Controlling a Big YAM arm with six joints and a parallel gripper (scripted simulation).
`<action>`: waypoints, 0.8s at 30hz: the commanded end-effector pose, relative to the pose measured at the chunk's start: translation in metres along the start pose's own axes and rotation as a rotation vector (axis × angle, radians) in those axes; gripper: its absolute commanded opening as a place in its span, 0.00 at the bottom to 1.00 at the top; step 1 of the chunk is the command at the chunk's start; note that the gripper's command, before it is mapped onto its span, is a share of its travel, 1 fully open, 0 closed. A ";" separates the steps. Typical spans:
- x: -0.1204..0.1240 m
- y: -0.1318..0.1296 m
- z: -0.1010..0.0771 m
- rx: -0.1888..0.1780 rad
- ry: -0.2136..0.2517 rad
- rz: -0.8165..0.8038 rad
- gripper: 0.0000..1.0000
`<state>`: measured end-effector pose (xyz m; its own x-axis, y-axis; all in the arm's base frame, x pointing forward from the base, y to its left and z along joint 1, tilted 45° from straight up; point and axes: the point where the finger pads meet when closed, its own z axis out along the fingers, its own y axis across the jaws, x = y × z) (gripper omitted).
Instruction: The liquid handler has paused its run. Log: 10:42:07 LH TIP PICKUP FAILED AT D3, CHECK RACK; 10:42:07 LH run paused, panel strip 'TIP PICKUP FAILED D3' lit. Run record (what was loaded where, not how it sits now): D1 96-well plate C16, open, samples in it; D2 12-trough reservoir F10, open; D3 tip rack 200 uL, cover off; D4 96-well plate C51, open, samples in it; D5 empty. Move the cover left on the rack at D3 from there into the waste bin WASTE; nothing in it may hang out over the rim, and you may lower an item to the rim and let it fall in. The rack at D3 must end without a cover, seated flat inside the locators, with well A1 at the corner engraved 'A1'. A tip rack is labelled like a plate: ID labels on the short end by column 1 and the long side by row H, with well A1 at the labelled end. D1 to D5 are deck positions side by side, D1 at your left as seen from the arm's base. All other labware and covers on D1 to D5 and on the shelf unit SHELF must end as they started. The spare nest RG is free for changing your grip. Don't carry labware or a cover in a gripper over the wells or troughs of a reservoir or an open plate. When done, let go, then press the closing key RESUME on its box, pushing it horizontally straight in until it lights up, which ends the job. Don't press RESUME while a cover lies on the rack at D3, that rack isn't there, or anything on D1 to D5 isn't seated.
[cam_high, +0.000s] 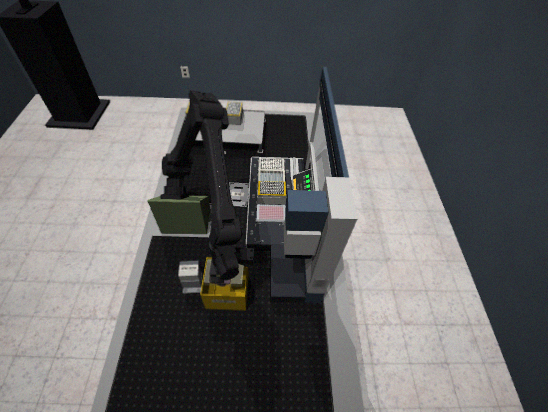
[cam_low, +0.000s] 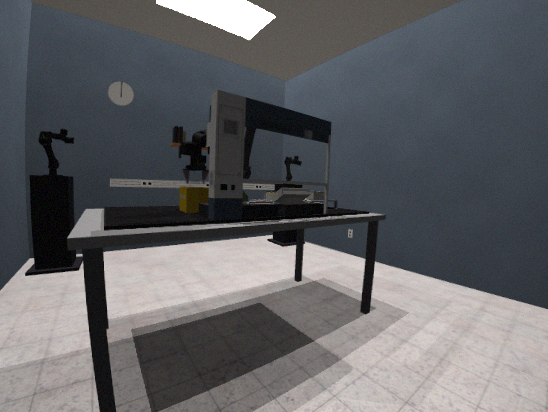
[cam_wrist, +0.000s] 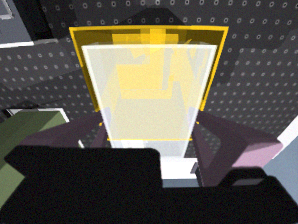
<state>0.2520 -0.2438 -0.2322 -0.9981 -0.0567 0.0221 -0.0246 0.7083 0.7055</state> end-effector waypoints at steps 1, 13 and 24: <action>-0.004 -0.002 0.013 0.001 0.003 0.005 0.00; -0.010 -0.012 0.003 0.031 -0.019 -0.007 0.00; -0.010 -0.012 0.003 0.031 -0.019 -0.007 0.00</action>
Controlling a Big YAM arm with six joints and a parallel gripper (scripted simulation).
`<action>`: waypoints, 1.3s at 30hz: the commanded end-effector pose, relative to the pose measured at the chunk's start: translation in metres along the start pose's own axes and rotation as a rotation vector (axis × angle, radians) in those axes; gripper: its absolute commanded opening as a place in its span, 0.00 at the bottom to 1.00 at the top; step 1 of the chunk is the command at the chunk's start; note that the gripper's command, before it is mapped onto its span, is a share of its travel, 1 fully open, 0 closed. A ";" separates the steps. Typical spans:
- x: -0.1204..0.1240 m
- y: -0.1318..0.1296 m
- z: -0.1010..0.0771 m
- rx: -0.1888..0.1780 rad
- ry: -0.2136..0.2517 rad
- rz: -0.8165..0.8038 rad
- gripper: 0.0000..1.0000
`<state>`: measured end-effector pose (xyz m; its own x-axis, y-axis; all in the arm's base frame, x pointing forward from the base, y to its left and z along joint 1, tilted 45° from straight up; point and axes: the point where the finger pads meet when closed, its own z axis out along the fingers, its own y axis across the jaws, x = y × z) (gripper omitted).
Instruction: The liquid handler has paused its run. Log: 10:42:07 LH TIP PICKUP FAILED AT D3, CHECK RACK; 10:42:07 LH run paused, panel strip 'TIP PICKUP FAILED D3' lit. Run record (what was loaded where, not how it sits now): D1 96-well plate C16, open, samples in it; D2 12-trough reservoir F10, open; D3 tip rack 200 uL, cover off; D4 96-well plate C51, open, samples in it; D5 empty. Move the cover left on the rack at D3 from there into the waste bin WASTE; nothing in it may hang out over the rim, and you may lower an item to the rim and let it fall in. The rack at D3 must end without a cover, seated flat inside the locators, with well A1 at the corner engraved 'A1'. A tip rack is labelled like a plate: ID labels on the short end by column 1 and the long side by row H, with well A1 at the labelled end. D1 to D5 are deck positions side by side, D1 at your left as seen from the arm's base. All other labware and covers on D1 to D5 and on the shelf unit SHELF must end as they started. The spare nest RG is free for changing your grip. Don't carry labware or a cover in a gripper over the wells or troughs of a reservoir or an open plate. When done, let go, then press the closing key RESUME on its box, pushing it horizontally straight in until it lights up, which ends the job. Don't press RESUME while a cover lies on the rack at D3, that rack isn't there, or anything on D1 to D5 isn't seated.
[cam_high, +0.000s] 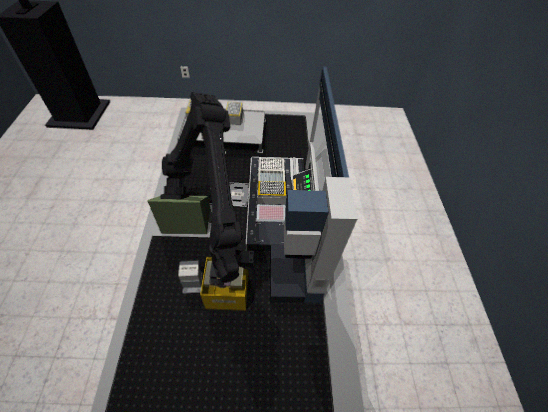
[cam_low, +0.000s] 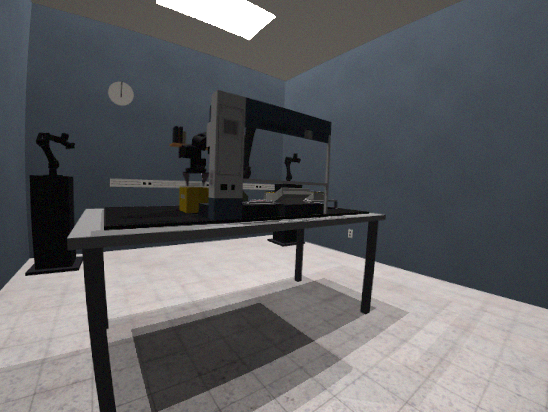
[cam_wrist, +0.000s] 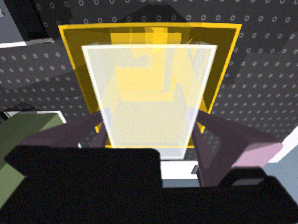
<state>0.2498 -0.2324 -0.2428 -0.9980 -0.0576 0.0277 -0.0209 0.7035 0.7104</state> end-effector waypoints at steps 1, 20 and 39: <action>-0.011 -0.012 -0.013 0.038 -0.024 -0.011 0.00; -0.016 -0.012 -0.011 0.045 -0.024 -0.011 0.00; -0.011 -0.011 -0.013 0.038 -0.024 -0.011 0.00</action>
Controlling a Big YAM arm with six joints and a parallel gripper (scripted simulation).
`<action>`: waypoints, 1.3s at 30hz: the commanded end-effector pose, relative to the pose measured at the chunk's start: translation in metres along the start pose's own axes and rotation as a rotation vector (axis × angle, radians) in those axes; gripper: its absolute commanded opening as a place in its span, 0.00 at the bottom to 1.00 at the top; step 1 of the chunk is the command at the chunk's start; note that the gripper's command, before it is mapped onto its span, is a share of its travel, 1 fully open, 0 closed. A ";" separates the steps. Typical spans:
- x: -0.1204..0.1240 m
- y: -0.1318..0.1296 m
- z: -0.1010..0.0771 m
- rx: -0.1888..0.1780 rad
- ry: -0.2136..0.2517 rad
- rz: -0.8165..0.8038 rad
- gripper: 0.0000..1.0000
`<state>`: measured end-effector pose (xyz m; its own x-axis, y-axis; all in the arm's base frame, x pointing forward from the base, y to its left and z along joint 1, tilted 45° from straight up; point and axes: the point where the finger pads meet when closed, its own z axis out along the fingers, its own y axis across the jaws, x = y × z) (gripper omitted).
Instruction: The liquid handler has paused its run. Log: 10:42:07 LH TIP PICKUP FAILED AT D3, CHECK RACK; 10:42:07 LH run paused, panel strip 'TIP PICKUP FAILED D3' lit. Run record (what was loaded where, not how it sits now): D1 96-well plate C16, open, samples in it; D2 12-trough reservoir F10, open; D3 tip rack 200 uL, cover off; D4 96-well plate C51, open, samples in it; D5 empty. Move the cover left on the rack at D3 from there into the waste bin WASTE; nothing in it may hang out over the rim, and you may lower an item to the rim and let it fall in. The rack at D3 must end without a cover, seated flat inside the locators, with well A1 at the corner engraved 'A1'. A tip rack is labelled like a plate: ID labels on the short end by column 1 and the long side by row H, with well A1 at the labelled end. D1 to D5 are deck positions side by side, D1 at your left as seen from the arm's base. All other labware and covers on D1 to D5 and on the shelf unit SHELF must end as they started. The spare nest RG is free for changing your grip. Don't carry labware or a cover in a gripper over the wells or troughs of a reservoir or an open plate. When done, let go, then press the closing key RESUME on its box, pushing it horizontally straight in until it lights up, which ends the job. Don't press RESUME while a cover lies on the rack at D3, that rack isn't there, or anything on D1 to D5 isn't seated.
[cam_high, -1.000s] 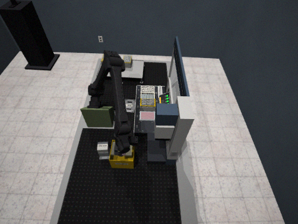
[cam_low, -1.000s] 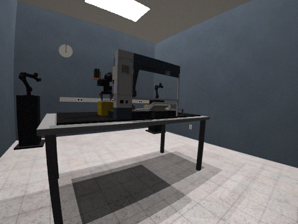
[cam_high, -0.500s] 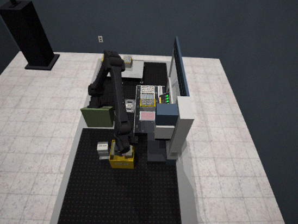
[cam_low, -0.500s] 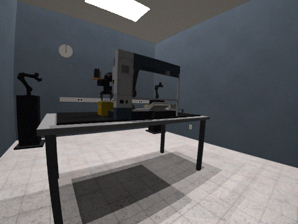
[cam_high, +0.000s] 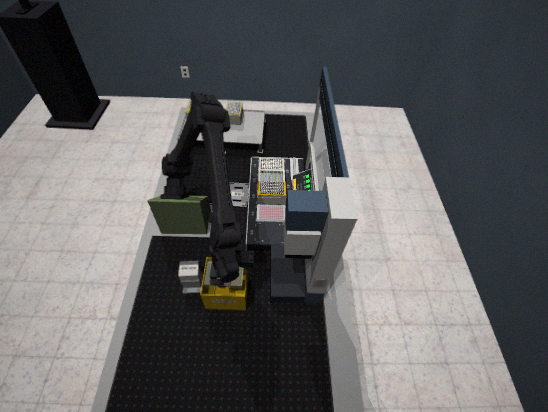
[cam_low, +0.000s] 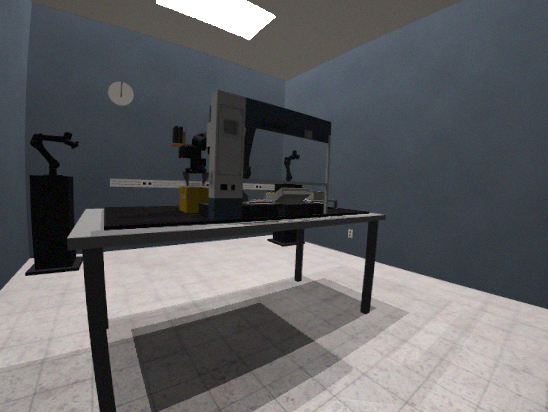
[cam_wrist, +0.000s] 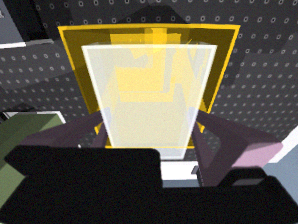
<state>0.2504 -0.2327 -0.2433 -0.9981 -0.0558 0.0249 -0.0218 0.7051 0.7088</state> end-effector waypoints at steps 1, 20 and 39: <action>-0.011 -0.011 -0.013 0.036 -0.021 -0.010 0.00; -0.014 -0.010 -0.004 0.036 -0.014 -0.010 0.00; -0.006 -0.004 0.011 0.014 -0.003 0.000 0.00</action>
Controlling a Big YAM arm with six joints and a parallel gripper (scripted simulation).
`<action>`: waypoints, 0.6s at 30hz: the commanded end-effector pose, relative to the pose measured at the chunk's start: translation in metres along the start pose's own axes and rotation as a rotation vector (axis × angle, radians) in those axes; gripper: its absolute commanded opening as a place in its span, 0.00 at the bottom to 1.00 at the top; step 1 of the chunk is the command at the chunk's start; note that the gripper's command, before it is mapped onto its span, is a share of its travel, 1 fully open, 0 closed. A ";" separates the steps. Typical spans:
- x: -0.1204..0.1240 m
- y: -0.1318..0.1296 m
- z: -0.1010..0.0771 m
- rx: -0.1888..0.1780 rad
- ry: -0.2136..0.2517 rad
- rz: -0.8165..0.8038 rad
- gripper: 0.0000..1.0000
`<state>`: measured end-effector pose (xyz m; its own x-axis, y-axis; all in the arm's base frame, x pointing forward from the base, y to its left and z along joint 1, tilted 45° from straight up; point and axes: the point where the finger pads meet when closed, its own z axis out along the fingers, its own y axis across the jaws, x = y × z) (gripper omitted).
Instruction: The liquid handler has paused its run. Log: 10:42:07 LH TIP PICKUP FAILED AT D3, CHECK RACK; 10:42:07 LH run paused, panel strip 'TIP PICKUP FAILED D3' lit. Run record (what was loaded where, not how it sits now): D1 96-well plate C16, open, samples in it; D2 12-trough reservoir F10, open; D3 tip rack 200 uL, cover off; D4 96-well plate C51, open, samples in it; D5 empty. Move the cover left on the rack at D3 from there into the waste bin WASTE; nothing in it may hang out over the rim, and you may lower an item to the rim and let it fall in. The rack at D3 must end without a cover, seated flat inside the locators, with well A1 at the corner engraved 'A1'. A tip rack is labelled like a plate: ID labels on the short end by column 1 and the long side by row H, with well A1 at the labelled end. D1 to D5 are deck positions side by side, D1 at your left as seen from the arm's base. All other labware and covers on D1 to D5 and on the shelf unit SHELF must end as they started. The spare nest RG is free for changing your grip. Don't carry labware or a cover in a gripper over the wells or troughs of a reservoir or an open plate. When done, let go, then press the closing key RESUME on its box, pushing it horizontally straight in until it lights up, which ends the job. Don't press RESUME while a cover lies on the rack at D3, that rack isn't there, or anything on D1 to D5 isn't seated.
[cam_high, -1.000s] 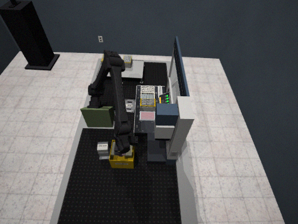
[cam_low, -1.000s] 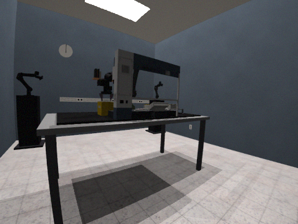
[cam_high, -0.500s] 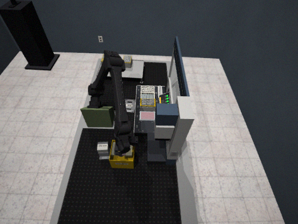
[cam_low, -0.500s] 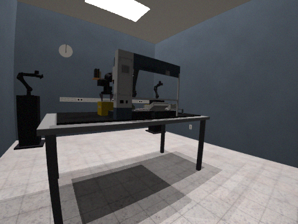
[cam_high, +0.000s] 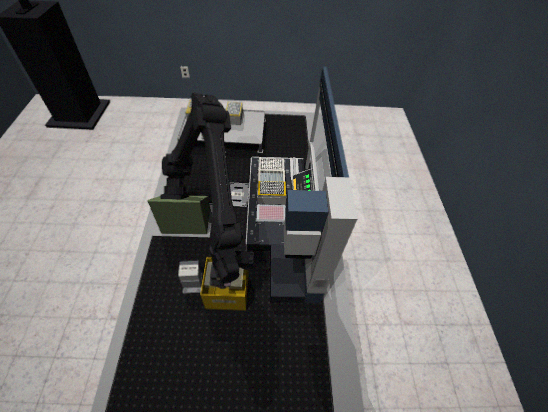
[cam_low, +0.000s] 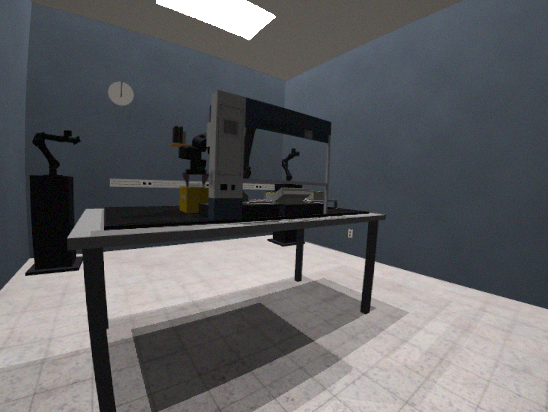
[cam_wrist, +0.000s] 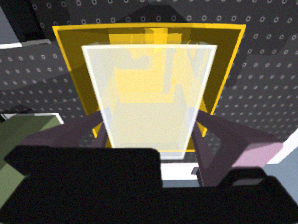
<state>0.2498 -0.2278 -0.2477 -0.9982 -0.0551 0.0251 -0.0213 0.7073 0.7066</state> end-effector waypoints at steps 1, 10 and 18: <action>-0.007 -0.003 0.004 0.012 -0.003 -0.002 0.00; -0.005 -0.003 0.009 0.007 -0.002 0.002 0.00; -0.011 -0.011 -0.008 0.032 -0.020 -0.010 0.00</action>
<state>0.2492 -0.2248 -0.2500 -0.9982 -0.0550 0.0254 -0.0209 0.7067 0.7072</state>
